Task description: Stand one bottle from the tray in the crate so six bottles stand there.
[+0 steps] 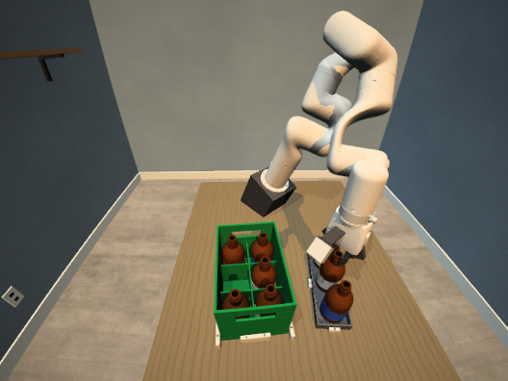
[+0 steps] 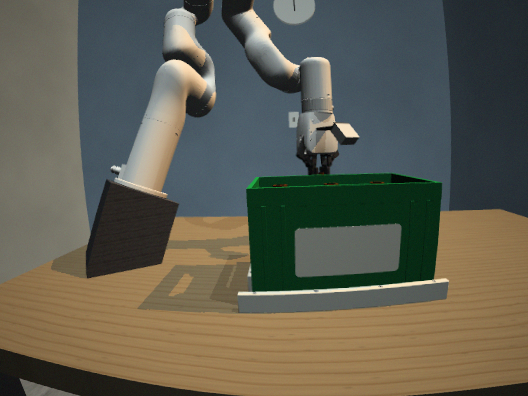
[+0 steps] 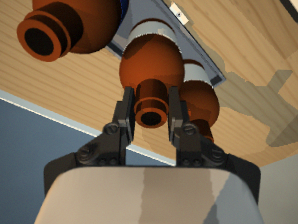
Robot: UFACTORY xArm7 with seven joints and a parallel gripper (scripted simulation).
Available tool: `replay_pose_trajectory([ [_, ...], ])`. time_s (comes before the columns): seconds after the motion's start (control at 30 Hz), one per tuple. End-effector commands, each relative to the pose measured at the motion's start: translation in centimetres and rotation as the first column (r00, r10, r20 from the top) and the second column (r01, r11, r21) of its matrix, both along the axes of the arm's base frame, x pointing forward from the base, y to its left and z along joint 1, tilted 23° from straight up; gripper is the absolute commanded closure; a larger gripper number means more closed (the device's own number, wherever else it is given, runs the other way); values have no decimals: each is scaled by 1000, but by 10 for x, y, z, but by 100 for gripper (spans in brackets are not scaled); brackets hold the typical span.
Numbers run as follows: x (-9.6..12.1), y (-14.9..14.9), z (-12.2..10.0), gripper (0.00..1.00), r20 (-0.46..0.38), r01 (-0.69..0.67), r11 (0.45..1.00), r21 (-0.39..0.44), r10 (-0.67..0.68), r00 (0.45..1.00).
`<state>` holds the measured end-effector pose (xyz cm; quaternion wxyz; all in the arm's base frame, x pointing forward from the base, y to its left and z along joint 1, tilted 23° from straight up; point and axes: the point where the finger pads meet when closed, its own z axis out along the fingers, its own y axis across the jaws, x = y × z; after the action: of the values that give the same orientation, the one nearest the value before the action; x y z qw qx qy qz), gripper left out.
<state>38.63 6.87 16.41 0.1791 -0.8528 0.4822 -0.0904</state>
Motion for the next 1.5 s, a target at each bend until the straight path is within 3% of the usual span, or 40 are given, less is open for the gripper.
replay_pose_trajectory([
  [0.0,0,-1,5,100,4,1,1000,0,-1,1000],
  [0.83,-7,-6,28,100,4,1,1000,0,-1,1000],
  [1.47,-8,-7,32,100,4,1,1000,0,-1,1000],
])
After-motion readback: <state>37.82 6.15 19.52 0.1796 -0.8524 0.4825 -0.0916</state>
